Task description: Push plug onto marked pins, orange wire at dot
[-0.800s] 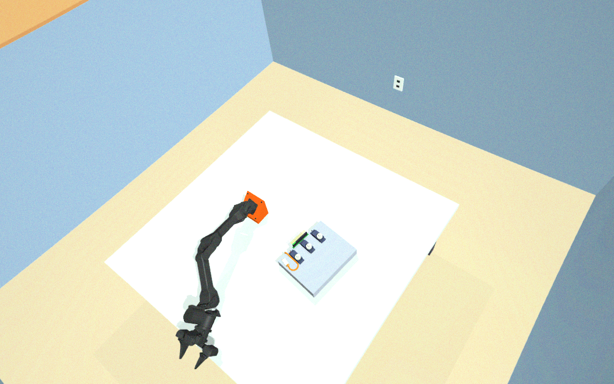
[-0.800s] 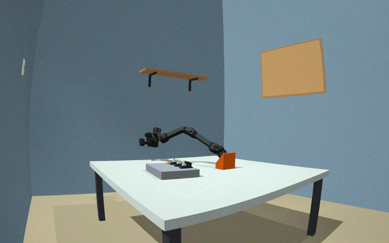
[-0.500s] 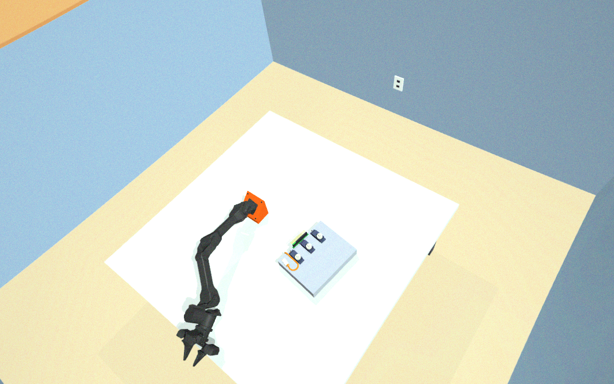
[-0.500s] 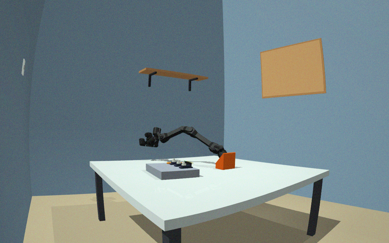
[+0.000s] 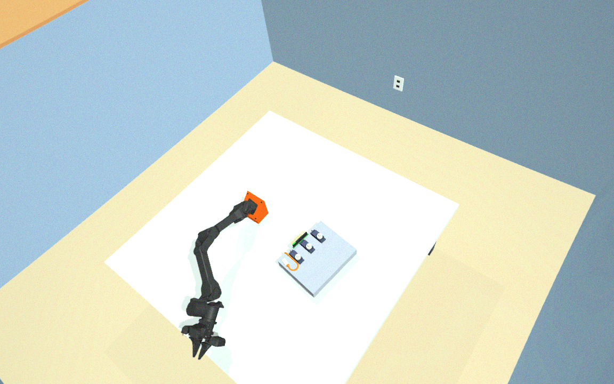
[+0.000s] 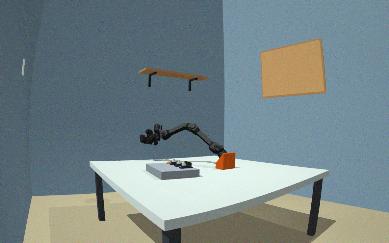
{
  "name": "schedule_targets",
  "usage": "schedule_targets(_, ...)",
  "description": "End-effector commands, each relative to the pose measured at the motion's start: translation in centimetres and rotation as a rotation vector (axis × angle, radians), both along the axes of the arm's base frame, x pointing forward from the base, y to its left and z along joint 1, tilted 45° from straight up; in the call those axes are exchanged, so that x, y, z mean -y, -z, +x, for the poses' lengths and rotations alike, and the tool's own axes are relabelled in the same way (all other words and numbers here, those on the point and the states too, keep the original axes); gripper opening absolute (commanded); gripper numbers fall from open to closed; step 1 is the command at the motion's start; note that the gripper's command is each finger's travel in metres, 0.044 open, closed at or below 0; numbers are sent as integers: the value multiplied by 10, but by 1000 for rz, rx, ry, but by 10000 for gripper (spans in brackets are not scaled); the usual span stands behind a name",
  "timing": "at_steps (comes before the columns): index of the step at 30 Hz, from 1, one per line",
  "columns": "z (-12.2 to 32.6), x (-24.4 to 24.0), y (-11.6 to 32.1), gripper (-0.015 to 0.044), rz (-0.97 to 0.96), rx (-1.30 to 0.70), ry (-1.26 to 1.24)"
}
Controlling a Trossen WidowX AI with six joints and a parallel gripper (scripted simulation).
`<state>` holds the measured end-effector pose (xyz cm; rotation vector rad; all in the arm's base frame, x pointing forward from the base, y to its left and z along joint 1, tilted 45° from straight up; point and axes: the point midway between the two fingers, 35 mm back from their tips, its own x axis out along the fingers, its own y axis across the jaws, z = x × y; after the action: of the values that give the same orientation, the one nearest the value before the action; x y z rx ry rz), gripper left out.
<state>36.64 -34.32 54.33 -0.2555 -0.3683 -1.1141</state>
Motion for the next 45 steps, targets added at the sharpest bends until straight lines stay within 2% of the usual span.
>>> schedule_targets(1,5,-14,2,115,8,-7,-45)
schedule_targets(45,17,-151,54,115,77,-112,-454)
